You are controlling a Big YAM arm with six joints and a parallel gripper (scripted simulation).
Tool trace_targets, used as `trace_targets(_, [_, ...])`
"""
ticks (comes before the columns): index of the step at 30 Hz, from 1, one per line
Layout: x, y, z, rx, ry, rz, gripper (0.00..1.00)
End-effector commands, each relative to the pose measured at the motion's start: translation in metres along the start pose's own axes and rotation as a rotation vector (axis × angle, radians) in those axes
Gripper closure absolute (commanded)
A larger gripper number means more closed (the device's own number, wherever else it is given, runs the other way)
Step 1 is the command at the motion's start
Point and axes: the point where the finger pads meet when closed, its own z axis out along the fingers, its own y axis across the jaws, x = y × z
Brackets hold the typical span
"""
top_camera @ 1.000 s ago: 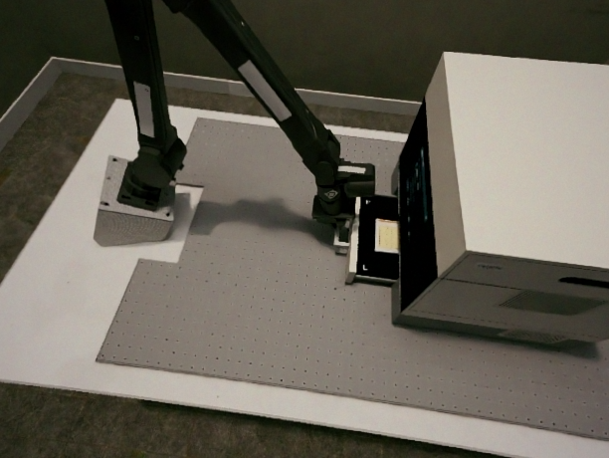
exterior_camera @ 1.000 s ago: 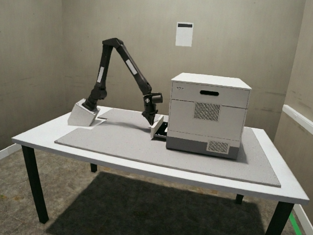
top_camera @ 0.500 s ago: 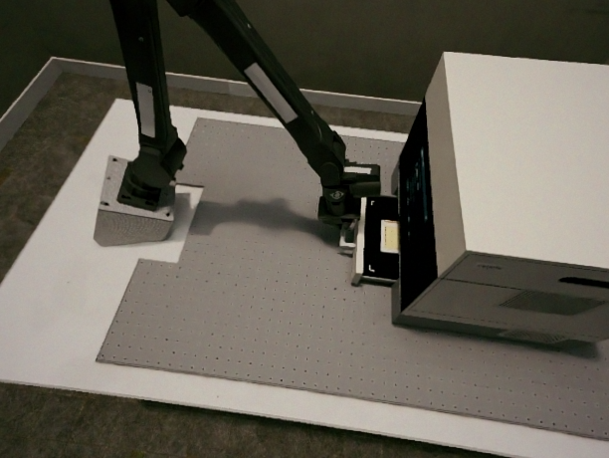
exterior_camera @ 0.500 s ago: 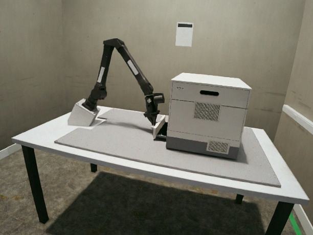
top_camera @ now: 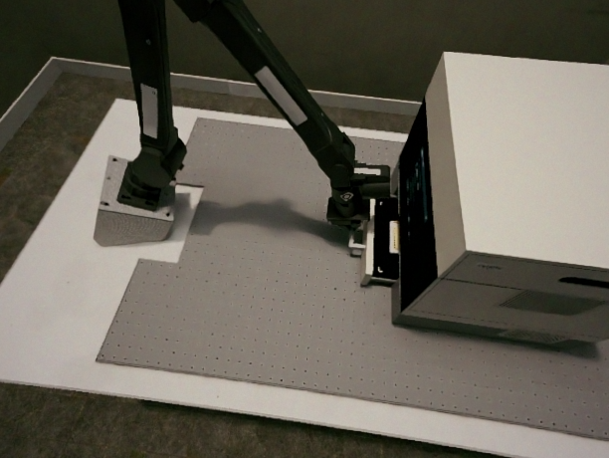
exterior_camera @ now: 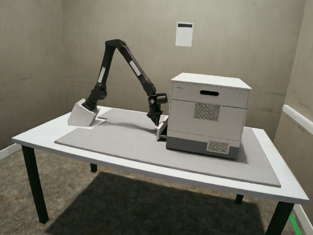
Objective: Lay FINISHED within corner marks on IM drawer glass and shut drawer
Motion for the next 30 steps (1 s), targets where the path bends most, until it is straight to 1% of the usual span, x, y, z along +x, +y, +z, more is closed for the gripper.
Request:
trace_targets(1, [-0.004,-0.0287,0.0013,0.027,0.0,-0.001,0.93])
trace_targets(4, [-0.0042,-0.0332,0.0023,0.03,-0.001,-0.001,0.93])
trace_targets(6, [-0.004,-0.0354,0.0022,0.039,-0.001,-0.003,0.93])
trace_targets(30, [-0.0037,-0.0355,0.0022,0.039,0.0,-0.003,0.93])
